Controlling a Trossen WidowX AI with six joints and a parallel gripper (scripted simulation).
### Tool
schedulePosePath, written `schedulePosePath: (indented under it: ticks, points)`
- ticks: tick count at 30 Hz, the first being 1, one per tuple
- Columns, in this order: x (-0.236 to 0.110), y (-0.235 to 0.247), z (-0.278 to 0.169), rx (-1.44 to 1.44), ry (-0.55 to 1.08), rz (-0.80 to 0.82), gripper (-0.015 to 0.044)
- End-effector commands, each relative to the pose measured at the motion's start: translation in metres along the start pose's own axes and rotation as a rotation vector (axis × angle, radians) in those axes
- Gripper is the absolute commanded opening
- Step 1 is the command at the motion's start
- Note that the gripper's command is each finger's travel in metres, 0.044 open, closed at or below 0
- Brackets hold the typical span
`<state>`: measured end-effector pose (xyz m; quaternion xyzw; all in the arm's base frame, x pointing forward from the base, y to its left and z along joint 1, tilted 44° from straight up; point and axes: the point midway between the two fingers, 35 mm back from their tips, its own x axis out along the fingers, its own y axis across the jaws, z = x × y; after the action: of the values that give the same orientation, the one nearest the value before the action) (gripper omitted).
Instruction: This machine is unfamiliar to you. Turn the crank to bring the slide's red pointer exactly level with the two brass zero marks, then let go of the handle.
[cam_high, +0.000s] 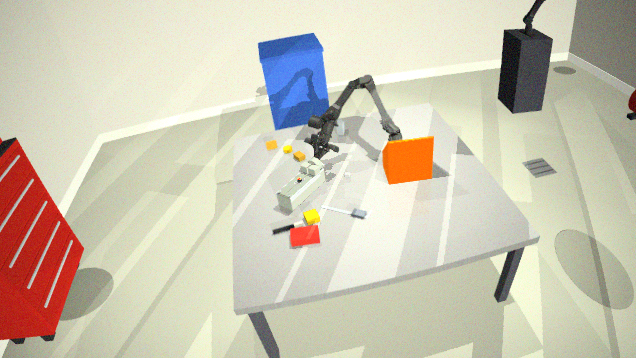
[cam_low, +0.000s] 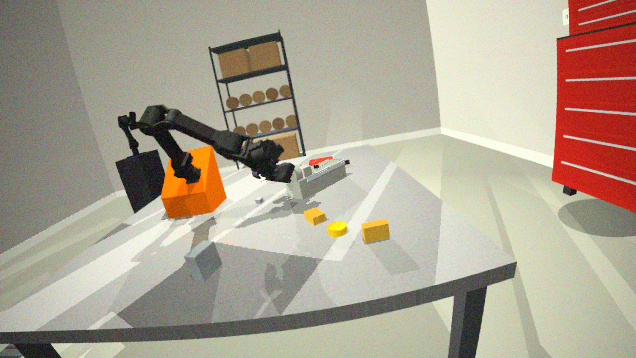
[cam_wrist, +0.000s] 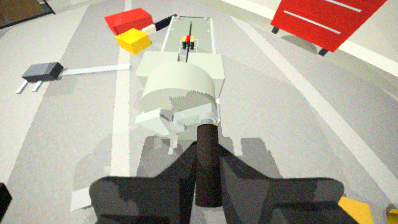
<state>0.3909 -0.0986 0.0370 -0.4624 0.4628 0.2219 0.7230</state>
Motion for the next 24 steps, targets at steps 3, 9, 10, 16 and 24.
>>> schedulePosePath:
  ticks: [3, 9, 10, 16, 24]
  points:
    - [0.0056, -0.0043, -0.0056, 0.001, 0.007, -0.006, 0.0000]
    - [0.0078, -0.0048, -0.0078, 0.001, 0.007, -0.006, 0.0000]
    - [0.0082, -0.0048, -0.0082, 0.001, 0.007, -0.006, 0.0000]
    - [0.0104, -0.0050, -0.0104, 0.001, 0.007, -0.007, 0.0000]
    - [0.0133, -0.0048, -0.0133, 0.001, 0.007, -0.007, 0.0000]
